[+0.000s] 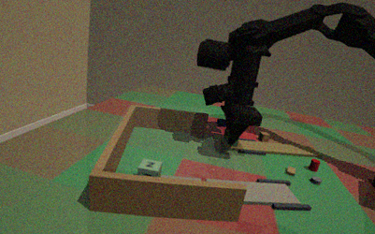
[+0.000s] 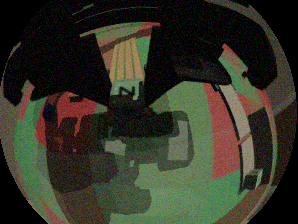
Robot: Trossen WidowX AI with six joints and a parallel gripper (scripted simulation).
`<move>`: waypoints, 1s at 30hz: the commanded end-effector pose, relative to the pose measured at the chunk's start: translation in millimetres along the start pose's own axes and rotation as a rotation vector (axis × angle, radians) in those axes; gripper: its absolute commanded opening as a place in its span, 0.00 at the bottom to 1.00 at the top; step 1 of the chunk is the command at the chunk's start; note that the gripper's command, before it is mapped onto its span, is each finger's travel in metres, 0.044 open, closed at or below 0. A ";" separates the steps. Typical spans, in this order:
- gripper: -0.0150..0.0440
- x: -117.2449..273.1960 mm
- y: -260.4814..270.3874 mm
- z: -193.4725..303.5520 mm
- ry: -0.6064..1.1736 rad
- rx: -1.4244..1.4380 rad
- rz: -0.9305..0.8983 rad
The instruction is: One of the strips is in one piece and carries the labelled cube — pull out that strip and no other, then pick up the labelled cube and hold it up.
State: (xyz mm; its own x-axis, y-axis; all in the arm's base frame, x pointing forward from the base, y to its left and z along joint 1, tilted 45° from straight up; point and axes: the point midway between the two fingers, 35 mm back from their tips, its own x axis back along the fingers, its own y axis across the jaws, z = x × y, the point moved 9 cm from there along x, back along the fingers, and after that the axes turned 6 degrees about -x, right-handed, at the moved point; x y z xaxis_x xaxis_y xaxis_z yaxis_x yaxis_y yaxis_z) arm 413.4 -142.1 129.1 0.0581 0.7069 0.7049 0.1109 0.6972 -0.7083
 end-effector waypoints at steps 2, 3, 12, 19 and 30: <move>0.31 0.6 0.1 0.5 0.000 0.000 0.000; 0.26 2.1 0.7 2.0 0.000 0.000 0.000; 0.25 27.1 12.0 31.9 0.003 0.005 -0.005; 0.25 42.4 19.6 55.5 0.005 0.009 -0.006; 0.25 44.2 29.2 80.5 0.006 0.010 -0.007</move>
State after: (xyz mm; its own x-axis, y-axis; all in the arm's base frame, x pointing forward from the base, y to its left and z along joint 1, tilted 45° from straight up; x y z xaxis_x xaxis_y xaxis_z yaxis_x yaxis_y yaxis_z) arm 347.9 -85.5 139.7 0.0623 0.6993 0.7121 0.1038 0.7051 -0.7014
